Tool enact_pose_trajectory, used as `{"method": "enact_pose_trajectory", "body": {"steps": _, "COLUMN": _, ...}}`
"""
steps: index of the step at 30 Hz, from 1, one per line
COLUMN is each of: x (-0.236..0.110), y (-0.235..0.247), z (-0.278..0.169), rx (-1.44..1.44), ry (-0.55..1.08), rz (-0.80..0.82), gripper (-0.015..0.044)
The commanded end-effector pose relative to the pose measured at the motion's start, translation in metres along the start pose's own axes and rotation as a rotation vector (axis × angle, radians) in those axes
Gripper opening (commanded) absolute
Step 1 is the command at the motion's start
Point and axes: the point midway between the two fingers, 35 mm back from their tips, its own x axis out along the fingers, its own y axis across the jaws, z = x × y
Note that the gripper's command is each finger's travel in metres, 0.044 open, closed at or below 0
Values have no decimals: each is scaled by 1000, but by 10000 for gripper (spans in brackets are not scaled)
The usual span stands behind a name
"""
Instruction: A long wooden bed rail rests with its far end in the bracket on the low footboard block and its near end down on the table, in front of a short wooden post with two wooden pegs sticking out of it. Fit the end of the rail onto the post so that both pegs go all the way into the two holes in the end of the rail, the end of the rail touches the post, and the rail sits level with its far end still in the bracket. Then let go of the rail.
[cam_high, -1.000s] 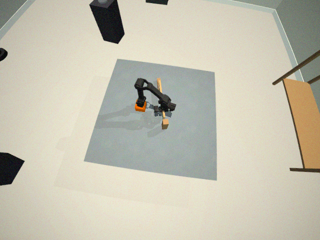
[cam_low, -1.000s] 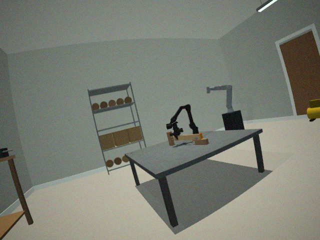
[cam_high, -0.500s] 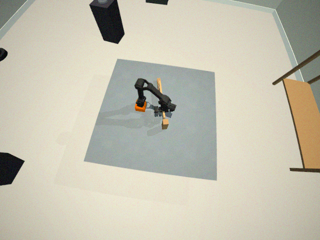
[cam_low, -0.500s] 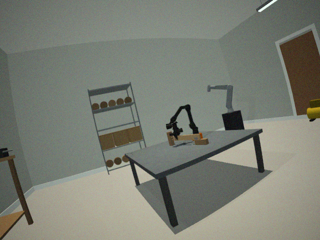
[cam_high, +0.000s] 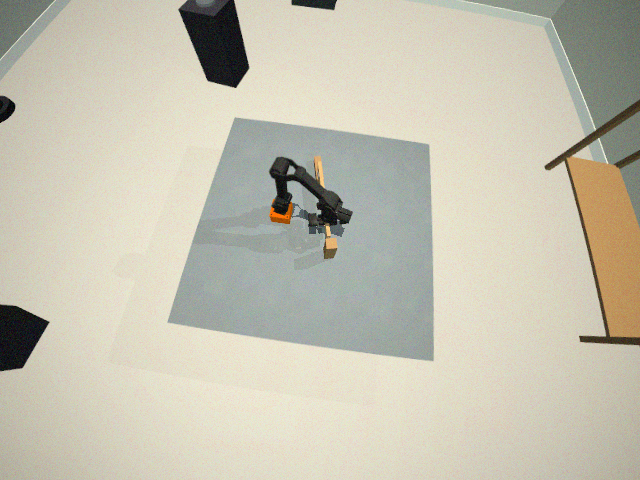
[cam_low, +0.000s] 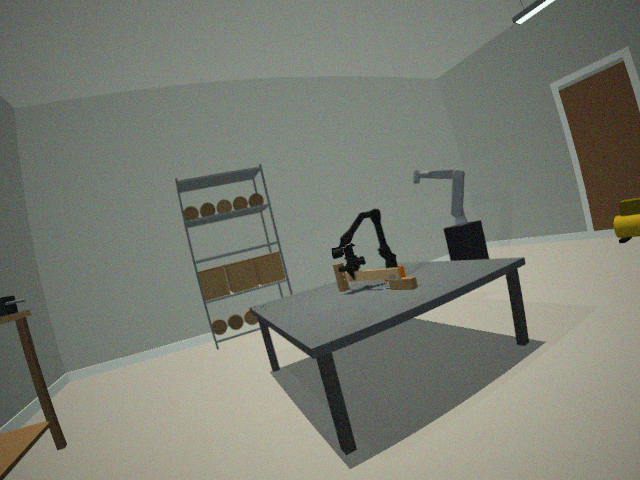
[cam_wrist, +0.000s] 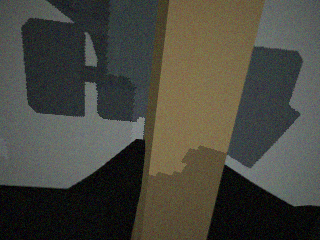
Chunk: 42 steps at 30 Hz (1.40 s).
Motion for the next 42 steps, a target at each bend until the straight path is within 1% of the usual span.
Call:
{"method": "enact_pose_trajectory", "body": {"steps": 1, "x": -2, "y": -2, "z": -3, "rx": -3, "ry": 6, "rz": -7, "gripper": 0}}
{"method": "enact_pose_trajectory", "body": {"steps": 42, "x": -2, "y": -2, "z": -16, "rx": -3, "ry": 7, "rz": -6, "gripper": 0}}
